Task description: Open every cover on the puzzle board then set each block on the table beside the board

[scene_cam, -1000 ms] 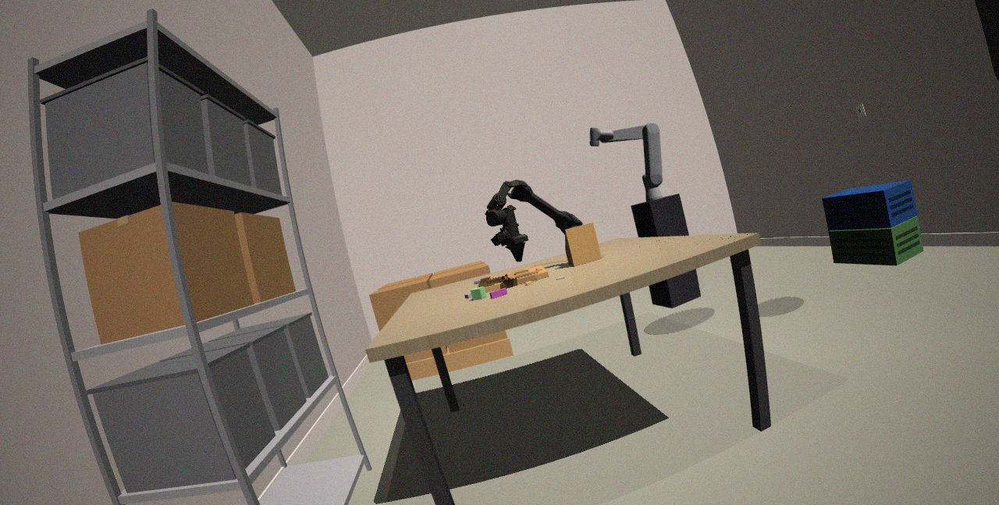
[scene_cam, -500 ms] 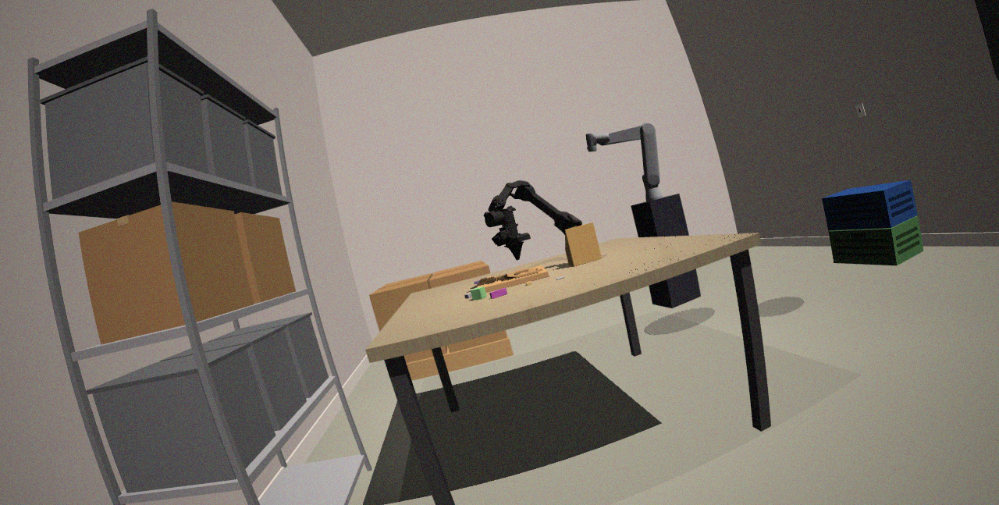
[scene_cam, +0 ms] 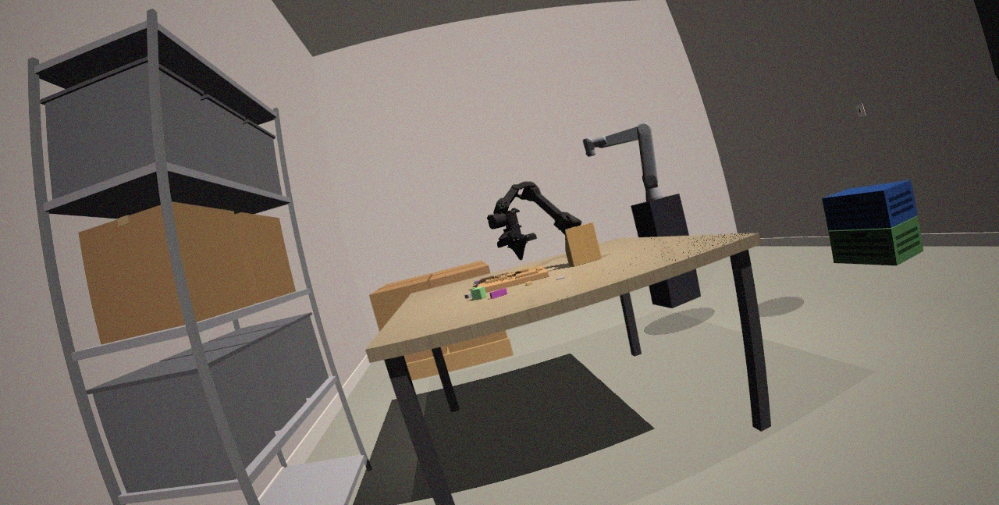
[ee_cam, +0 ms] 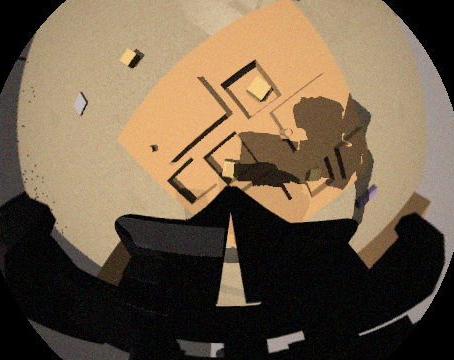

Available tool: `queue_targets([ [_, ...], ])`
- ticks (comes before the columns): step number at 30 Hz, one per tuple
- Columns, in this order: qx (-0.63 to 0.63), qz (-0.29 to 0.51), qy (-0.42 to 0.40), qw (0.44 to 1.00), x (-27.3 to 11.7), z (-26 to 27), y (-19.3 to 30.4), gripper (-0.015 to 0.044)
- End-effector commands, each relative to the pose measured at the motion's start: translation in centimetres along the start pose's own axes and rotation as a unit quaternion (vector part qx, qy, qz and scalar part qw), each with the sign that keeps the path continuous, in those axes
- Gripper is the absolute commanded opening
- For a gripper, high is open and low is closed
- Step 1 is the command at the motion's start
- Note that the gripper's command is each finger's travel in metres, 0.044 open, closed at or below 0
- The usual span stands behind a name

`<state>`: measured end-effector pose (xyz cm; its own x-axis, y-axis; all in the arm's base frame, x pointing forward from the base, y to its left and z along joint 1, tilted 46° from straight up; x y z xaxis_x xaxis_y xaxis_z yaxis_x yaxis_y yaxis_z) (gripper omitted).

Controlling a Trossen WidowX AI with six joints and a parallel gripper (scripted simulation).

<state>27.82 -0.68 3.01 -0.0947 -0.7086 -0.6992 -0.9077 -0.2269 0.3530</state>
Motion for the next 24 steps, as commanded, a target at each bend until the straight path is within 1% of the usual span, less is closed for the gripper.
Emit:
queue_targets([
  [1, -0.128, 0.0, 0.002, 0.992, 0.06, -0.24, 0.24, 0.0],
  [4, -0.271, 0.0, 0.002, 0.963, 0.06, -0.34, 0.25, 0.0],
  [7, -0.409, 0.0, 0.002, 0.913, 0.06, -0.44, 0.26, 0.0],
  [9, -0.496, 0.0, 0.002, 0.868, 0.06, -0.51, 0.26, 0.0],
  [13, -0.648, 0.001, 0.001, 0.761, 0.06, -0.63, 0.28, 0.0],
  [15, -0.672, 0.001, 0.001, 0.74, 0.06, -0.65, 0.28, 0.0],
  [24, -0.672, 0.001, 0.001, 0.74, 0.06, -0.65, 0.28, 0.0],
])
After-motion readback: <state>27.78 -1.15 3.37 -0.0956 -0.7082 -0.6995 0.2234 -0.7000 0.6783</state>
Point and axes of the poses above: the point midway between the two fingers, 35 mm back from their tips, its own x axis out along the fingers, its own z axis across the jaws, y = z × x, the point moved 3 cm from there along -x, back along the fingers, and after that the axes turned 10 degrees about x, right-handed, at the moved point
